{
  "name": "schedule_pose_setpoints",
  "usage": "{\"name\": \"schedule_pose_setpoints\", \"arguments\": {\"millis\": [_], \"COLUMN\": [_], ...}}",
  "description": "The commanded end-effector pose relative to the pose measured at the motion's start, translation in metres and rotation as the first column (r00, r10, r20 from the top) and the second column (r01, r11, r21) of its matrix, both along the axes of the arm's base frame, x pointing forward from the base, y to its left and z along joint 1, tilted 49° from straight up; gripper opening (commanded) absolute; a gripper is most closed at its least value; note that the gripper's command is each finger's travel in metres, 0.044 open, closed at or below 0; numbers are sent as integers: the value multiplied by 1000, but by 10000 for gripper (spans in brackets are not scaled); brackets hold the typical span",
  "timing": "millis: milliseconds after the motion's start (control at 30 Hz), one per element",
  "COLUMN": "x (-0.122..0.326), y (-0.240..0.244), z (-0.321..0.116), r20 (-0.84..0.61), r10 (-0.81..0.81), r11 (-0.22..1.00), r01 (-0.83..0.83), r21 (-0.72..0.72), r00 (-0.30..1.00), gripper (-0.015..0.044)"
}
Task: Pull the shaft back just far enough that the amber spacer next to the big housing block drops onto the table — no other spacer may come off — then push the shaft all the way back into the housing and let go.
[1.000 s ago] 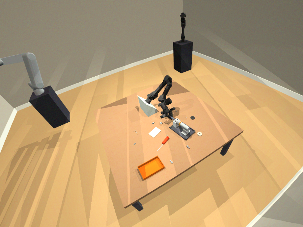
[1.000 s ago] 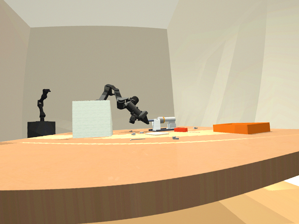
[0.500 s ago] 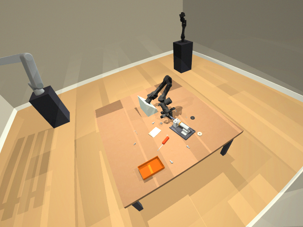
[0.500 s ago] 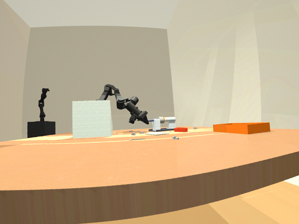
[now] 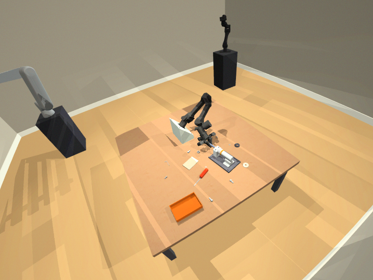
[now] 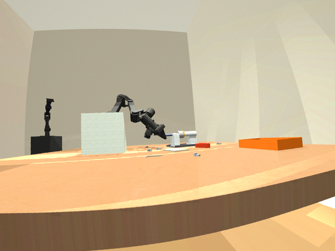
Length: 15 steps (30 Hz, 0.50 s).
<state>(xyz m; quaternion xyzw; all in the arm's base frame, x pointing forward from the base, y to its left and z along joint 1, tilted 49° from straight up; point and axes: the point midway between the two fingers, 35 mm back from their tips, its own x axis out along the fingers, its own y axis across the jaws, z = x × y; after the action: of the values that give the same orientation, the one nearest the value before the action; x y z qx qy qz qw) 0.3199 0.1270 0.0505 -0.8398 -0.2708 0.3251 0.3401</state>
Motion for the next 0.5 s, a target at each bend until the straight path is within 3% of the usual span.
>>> {"name": "schedule_pose_setpoints", "arguments": {"millis": [0, 467], "x": [-1, -2], "y": [0, -1], "z": [0, -1], "r20": [0, 0], "r10": [-1, -1], "r11": [1000, 1000], "r01": [1, 1], "r21": [-2, -2], "r00": [1000, 1000], "gripper": [0, 0]}}
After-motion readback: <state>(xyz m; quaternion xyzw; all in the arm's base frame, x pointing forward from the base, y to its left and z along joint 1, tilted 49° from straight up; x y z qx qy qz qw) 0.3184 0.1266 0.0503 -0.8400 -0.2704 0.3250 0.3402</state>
